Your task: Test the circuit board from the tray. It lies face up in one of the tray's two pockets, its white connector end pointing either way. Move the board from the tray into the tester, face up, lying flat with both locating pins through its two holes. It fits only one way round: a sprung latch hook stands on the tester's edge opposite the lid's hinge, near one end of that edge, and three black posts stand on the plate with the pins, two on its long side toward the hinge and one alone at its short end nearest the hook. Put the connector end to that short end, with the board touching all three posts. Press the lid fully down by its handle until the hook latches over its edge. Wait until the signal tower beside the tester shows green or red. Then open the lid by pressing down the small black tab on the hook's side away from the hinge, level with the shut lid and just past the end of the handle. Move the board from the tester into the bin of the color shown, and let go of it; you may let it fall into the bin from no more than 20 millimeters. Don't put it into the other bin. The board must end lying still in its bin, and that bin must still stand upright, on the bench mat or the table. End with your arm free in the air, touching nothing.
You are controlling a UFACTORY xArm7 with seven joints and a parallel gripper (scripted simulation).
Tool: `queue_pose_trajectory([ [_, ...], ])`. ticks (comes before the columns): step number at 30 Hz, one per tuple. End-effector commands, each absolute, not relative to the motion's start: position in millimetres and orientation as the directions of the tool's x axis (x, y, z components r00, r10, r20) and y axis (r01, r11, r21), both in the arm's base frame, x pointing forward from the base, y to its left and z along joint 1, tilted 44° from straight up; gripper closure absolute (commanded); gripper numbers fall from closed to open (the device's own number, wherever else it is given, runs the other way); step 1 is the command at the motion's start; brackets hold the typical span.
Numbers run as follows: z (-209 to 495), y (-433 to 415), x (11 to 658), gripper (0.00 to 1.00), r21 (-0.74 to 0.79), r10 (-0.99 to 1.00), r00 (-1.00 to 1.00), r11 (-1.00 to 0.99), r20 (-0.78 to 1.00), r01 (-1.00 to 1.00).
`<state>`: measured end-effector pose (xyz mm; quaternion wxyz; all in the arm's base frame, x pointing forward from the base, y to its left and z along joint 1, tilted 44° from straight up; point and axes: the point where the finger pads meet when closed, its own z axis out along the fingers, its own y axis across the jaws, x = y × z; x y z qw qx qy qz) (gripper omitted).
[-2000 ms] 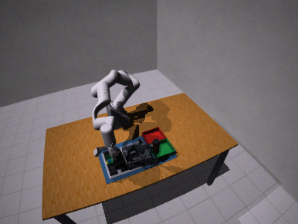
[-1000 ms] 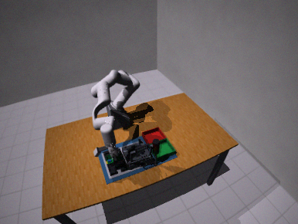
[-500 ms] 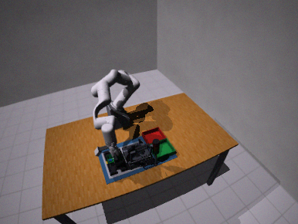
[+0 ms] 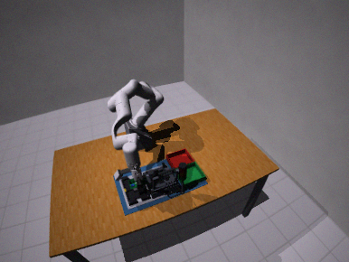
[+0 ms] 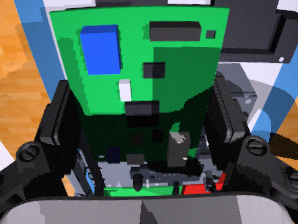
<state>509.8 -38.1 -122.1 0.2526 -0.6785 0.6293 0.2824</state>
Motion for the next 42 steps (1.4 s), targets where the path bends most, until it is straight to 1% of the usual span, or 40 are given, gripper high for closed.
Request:
queue_pose_trajectory([
  [1,-112,-33,508,0.21,0.009,-0.713,0.048,-0.076,-0.699,-0.997],
  [42,-25,42,474,0.21,0.009,-0.713,0.048,-0.076,-0.699,-0.997],
])
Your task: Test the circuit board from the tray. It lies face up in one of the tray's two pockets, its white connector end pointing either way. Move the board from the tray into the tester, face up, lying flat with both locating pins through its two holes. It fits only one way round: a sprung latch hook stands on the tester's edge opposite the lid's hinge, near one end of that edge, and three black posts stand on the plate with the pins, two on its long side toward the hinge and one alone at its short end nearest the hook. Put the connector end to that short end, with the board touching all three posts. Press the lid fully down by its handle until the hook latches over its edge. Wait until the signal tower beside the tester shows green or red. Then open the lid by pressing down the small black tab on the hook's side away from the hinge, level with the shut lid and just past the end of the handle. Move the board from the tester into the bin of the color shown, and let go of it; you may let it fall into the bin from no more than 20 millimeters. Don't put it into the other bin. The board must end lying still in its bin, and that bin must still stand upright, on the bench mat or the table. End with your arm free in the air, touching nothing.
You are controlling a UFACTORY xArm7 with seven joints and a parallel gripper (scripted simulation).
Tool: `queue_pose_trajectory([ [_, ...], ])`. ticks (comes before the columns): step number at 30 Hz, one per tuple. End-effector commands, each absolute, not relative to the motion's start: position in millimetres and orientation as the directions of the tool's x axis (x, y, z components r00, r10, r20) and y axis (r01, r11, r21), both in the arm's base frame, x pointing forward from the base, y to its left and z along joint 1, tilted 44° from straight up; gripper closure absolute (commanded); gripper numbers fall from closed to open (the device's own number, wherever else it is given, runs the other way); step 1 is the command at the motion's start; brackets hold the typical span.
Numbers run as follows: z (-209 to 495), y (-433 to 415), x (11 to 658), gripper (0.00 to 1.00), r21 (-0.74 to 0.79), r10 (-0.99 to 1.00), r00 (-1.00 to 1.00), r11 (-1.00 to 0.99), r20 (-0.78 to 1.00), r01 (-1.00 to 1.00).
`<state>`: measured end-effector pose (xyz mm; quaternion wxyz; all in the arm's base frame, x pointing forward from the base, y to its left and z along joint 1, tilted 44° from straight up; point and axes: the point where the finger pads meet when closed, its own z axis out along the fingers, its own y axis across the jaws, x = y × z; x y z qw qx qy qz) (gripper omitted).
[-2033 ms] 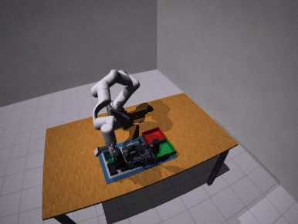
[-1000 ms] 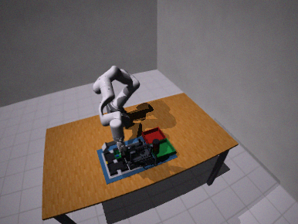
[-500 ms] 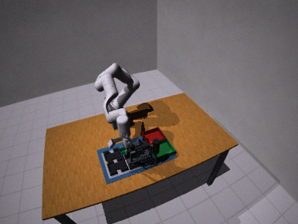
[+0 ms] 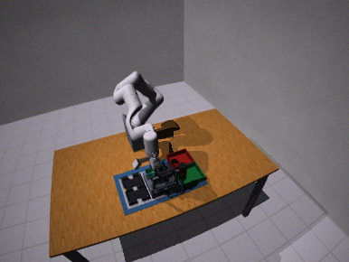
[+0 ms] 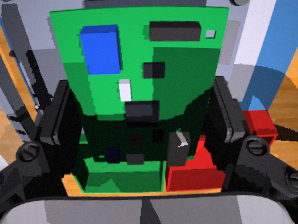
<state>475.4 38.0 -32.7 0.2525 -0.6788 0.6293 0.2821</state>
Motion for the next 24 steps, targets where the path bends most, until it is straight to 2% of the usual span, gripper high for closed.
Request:
queue_pose_trajectory([
  [1,-23.2,43.2,473.8,0.21,0.009,-0.713,0.048,-0.076,-0.699,-0.997],
  [24,-14.8,50.4,470.6,0.21,0.009,-0.713,0.048,-0.076,-0.699,-0.997],
])
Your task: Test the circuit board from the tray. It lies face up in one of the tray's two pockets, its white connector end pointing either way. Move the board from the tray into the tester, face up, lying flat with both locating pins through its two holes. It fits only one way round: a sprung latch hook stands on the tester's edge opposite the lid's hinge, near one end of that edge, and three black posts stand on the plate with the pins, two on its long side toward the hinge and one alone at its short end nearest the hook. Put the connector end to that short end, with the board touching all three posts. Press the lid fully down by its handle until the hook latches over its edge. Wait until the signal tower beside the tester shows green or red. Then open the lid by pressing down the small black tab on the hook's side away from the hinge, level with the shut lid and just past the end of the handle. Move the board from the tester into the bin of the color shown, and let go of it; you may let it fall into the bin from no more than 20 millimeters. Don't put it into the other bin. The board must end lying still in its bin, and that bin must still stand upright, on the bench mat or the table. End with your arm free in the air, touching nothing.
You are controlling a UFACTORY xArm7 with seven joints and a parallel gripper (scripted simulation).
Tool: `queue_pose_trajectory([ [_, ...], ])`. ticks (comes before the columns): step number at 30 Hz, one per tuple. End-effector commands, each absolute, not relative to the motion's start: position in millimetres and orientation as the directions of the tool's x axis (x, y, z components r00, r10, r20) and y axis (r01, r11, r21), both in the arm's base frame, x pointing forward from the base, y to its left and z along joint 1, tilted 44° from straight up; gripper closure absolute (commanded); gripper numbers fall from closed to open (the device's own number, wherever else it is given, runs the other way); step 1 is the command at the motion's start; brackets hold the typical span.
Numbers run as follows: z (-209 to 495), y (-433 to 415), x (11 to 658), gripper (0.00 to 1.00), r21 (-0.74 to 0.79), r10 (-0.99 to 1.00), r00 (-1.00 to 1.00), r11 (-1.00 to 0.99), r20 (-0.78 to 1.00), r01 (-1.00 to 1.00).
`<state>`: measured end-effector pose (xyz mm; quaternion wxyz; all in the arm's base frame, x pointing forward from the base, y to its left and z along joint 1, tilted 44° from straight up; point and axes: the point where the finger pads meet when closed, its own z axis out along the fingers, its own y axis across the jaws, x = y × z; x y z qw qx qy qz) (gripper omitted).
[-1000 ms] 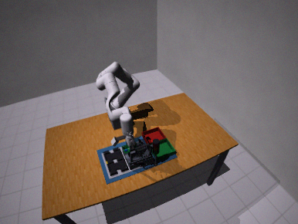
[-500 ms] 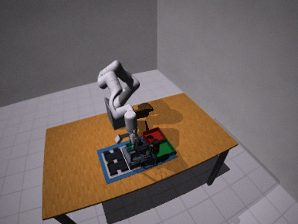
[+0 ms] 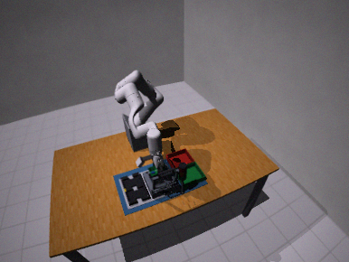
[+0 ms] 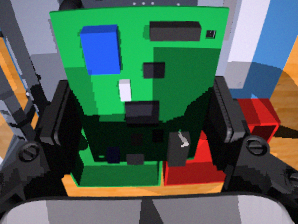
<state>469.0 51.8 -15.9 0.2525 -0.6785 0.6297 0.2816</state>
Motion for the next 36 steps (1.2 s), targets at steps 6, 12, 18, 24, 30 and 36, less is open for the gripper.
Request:
queue_pose_trajectory([
  [6,-14.8,50.4,470.6,0.21,0.009,-0.713,0.048,-0.076,-0.699,-0.997],
  [12,-14.8,50.4,470.6,0.21,0.009,-0.713,0.048,-0.076,-0.699,-0.997],
  [18,-14.8,50.4,470.6,0.21,0.009,-0.713,0.048,-0.076,-0.699,-0.997],
  [24,-15.4,51.0,470.5,0.21,0.009,-0.713,0.048,-0.076,-0.699,-0.997],
  [30,-18.8,54.3,470.2,0.21,0.009,-0.713,0.048,-0.076,-0.699,-0.997],
  [36,-22.8,58.3,469.9,0.21,0.009,-0.713,0.048,-0.076,-0.699,-0.997],
])
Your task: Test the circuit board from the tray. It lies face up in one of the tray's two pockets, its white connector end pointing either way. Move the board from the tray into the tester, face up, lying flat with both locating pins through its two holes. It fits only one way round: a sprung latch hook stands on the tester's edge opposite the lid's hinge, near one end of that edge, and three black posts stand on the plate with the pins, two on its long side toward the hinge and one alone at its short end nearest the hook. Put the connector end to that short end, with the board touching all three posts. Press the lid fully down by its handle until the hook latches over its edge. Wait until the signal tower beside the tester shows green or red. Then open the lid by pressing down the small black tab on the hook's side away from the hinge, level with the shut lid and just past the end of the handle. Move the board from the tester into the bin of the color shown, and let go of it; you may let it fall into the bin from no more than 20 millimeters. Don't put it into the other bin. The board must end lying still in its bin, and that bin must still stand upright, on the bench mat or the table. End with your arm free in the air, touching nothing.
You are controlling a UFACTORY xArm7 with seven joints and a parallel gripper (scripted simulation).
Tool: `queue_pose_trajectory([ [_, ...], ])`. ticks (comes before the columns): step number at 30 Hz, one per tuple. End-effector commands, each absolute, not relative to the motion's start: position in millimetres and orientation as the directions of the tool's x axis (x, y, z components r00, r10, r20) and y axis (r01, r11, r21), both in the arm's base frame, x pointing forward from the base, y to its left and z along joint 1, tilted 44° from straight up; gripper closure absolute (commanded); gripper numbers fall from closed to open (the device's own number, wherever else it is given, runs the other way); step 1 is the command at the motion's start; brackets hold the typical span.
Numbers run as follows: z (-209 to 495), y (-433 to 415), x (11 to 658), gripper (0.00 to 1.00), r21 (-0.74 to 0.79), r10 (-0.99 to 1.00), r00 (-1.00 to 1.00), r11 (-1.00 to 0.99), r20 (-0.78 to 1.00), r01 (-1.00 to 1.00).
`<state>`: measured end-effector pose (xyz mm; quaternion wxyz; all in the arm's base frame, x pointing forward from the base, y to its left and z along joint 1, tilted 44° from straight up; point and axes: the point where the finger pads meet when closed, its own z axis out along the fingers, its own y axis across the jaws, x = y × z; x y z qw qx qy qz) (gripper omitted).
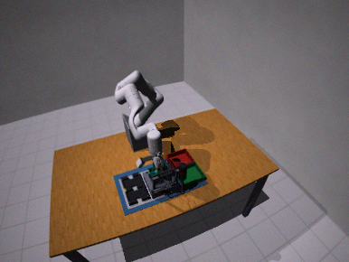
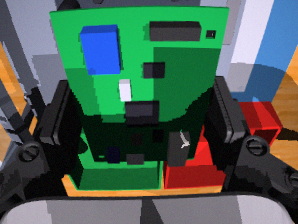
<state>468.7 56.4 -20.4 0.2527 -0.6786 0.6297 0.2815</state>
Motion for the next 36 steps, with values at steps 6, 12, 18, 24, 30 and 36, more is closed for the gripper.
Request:
queue_pose_trajectory([
  [6,-31,66,469,0.21,0.009,-0.713,0.048,-0.076,-0.699,-0.997],
  [12,-37,73,469,0.21,0.009,-0.713,0.048,-0.076,-0.699,-0.997],
  [18,-43,78,468,0.21,0.009,-0.713,0.048,-0.076,-0.699,-0.997],
  [24,-47,82,468,0.21,0.009,-0.713,0.048,-0.076,-0.699,-0.997],
  [30,-48,83,468,0.21,0.009,-0.713,0.048,-0.076,-0.699,-0.997],
  [36,-48,83,468,0.21,0.009,-0.713,0.048,-0.076,-0.699,-0.997],
])
